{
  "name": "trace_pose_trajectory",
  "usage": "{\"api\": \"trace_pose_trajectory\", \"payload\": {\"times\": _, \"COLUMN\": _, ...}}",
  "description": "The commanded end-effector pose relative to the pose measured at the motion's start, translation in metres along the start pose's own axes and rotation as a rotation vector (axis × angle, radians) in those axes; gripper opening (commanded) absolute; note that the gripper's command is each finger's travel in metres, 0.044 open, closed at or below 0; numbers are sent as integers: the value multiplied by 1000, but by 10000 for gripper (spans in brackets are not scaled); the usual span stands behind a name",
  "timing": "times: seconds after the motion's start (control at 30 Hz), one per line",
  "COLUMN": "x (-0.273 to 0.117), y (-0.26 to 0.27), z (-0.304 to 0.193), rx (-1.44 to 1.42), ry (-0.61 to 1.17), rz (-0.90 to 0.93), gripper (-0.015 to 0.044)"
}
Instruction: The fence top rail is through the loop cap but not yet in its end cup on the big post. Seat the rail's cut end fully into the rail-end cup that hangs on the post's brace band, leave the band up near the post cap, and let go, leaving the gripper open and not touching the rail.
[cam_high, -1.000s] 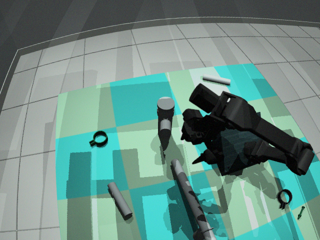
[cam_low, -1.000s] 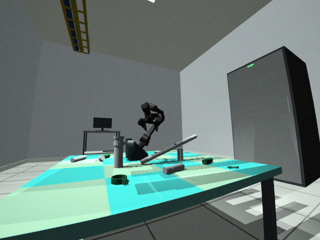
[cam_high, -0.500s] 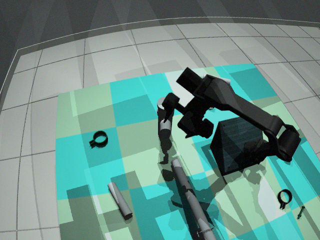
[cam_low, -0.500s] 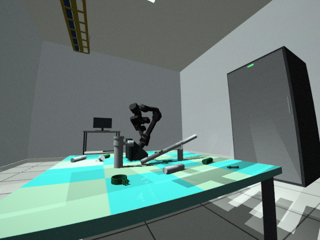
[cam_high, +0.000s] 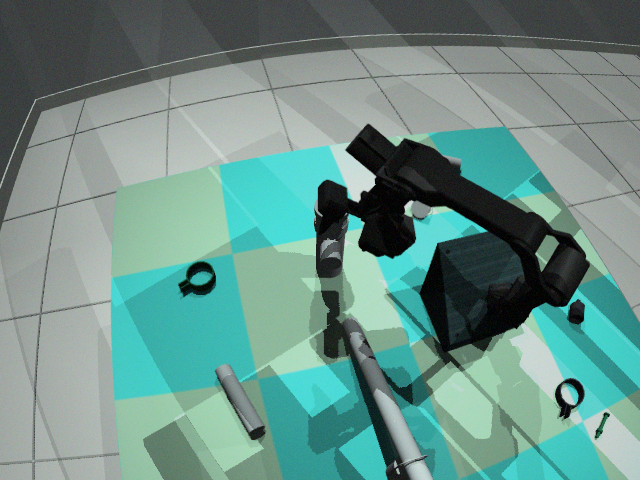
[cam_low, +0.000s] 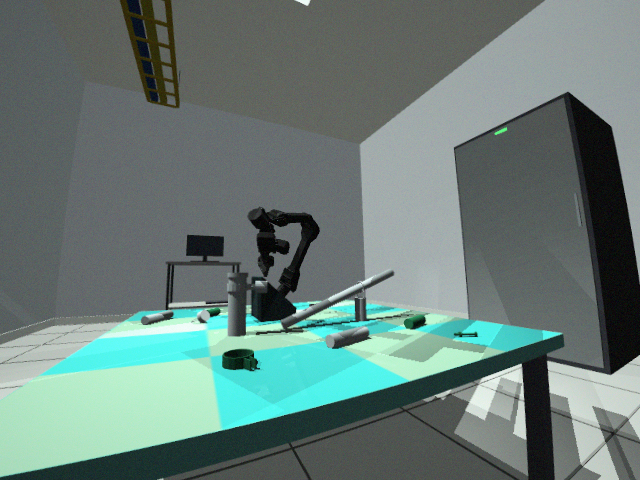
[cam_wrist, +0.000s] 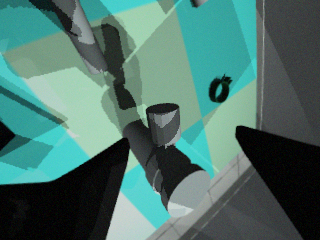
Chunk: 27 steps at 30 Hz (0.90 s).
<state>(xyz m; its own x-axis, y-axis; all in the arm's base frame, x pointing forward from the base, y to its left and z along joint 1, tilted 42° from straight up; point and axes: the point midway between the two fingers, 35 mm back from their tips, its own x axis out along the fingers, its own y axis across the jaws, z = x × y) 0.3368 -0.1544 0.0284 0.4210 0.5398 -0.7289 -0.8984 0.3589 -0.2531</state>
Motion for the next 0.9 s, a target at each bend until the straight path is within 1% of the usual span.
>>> {"api": "trace_pose_trajectory", "payload": {"times": 0.0, "x": 15, "y": 11, "z": 0, "rx": 4, "ry": 1, "rz": 10, "gripper": 440}}
{"api": "trace_pose_trajectory", "payload": {"times": 0.87, "x": 55, "y": 13, "z": -1, "rx": 4, "ry": 1, "rz": 9, "gripper": 440}}
